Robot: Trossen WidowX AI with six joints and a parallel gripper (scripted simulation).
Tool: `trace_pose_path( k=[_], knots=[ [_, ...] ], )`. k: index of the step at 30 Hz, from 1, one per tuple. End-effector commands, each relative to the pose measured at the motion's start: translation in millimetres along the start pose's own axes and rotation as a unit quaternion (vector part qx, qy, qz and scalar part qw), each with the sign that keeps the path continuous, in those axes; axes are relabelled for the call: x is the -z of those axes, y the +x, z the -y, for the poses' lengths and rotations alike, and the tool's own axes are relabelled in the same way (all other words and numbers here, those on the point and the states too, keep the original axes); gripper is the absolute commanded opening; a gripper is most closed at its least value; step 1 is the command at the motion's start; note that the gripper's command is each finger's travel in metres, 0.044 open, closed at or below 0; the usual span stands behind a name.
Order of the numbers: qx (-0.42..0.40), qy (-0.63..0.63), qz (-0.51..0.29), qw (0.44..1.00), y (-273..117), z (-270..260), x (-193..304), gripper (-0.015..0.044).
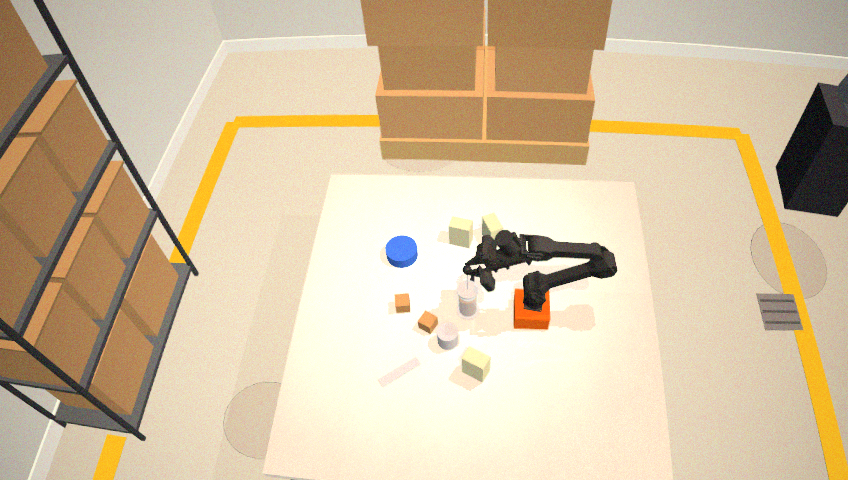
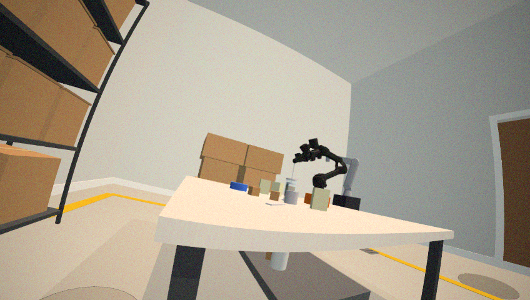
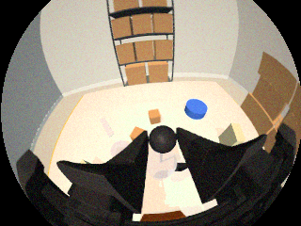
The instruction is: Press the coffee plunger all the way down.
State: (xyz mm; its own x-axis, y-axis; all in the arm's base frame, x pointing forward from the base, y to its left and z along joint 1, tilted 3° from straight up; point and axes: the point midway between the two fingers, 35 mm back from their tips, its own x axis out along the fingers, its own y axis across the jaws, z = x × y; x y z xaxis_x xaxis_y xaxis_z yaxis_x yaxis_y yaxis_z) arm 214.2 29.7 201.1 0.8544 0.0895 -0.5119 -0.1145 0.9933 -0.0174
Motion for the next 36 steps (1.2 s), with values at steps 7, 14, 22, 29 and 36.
trace_pose_path(
  k=[7, 14, 22, 29, 36],
  knots=[
    [0.000, -0.003, -0.011, 1.000, 11.4, -0.1, 21.3, 0.0126],
    [0.000, -0.003, -0.011, 1.000, 17.4, -0.1, 30.6, 0.0126],
    [0.000, -0.003, -0.011, 1.000, 24.4, 0.0, 41.4, 0.0126],
    [0.000, -0.003, -0.011, 1.000, 30.9, 0.1, 50.8, 0.0126],
    [0.000, -0.003, -0.010, 1.000, 37.7, 0.3, 60.0, 0.0126]
  ],
)
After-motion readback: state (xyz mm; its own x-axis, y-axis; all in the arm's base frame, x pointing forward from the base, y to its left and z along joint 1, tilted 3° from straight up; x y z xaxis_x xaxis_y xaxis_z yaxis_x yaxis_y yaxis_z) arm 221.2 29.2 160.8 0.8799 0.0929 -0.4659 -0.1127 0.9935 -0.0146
